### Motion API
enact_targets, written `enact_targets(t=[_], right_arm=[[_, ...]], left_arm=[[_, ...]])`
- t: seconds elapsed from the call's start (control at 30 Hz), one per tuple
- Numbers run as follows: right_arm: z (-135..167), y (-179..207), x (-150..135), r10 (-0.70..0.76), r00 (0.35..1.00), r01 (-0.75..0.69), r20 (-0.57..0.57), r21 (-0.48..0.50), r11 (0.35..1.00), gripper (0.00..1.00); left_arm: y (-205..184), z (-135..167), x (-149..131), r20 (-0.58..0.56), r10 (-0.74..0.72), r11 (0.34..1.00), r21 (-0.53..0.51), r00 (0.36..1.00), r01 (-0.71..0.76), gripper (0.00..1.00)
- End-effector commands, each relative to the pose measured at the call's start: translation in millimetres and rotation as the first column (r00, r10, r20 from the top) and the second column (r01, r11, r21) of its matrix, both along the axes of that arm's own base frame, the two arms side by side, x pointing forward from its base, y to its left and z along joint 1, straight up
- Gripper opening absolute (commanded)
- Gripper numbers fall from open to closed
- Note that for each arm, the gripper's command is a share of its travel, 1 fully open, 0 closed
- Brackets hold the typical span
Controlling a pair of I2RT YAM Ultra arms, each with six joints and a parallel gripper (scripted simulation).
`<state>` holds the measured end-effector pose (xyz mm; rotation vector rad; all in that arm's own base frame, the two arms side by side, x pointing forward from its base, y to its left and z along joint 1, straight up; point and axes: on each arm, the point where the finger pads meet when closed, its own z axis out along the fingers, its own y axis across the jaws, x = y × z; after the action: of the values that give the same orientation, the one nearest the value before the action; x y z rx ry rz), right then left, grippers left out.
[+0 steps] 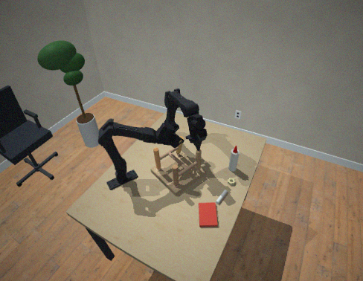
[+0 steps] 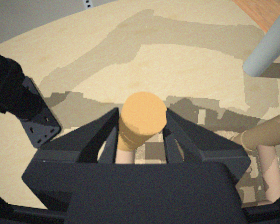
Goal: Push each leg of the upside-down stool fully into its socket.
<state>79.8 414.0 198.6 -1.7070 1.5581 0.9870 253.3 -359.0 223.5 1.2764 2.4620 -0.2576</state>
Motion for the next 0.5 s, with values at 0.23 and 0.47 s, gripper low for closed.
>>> enact_targets(t=[0.23,0.47], right_arm=[[-6.8,-8.0,-34.0,0.133,0.991,-0.133,-0.024,-0.019,0.991,0.28],[-7.7,-10.3,-43.8,0.166,0.985,-0.168,-0.047,-0.023,0.986,0.28]], left_arm=[[16.0,-34.0,-12.1,-0.08,0.002,0.994,0.106,0.997,0.006,0.0],[20.6,-41.6,-15.5,-0.1,0.005,0.991,0.134,0.995,0.009,0.0]])
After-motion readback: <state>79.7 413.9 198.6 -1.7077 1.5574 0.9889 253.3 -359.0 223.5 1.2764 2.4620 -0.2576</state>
